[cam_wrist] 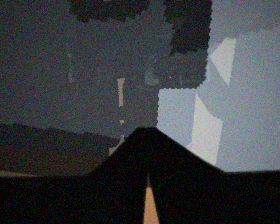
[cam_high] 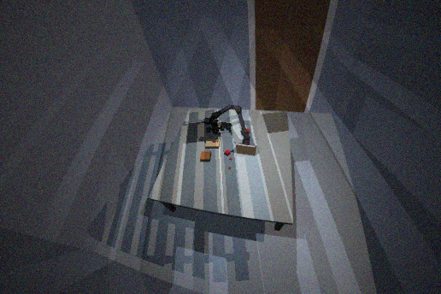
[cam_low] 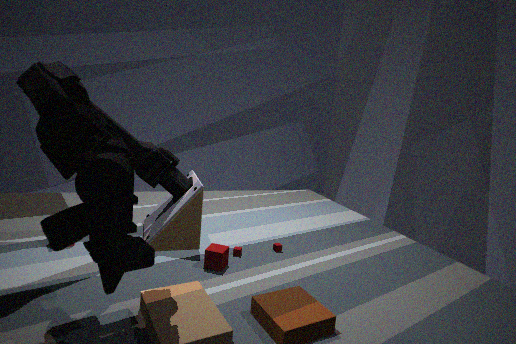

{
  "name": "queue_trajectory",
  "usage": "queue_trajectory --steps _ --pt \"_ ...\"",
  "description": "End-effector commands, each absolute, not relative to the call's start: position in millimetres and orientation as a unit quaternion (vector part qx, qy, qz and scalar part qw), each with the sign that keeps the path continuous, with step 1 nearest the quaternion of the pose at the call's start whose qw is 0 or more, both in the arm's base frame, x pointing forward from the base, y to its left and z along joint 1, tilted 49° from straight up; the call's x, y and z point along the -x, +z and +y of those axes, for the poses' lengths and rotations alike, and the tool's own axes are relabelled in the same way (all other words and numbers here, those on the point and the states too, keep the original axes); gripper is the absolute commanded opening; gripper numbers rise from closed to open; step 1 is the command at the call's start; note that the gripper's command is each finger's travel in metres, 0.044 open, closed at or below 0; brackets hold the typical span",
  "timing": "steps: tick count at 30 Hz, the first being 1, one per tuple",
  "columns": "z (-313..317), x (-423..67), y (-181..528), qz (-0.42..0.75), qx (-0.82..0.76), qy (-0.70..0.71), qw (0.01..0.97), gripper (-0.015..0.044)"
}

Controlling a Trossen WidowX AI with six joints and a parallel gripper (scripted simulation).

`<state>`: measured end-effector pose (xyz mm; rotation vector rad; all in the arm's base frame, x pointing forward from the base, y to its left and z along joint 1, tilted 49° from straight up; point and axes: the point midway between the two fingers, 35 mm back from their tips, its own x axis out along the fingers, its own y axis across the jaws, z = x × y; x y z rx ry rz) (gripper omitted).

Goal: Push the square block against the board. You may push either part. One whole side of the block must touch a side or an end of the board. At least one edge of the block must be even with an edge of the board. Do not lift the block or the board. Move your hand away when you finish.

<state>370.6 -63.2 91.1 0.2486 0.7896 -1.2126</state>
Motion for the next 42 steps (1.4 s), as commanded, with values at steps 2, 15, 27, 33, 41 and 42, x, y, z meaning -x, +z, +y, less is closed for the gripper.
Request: queue_trajectory --steps 2,15,27,33,41,42 --pt "-62 -370 93 0.361 -0.112 -0.552 0.743 0.0000" --pt "-43 -347 70 0.473 0.046 -0.462 0.749 0.0000" --pt "-28 -322 50 0.560 0.200 -0.355 0.721 0.0000" --pt "-22 -308 41 0.594 0.274 -0.296 0.696 0.0000" --pt "-16 -290 30 0.630 0.368 -0.213 0.650 0.0000" --pt "-15 -287 29 0.634 0.380 -0.202 0.643 0.0000"
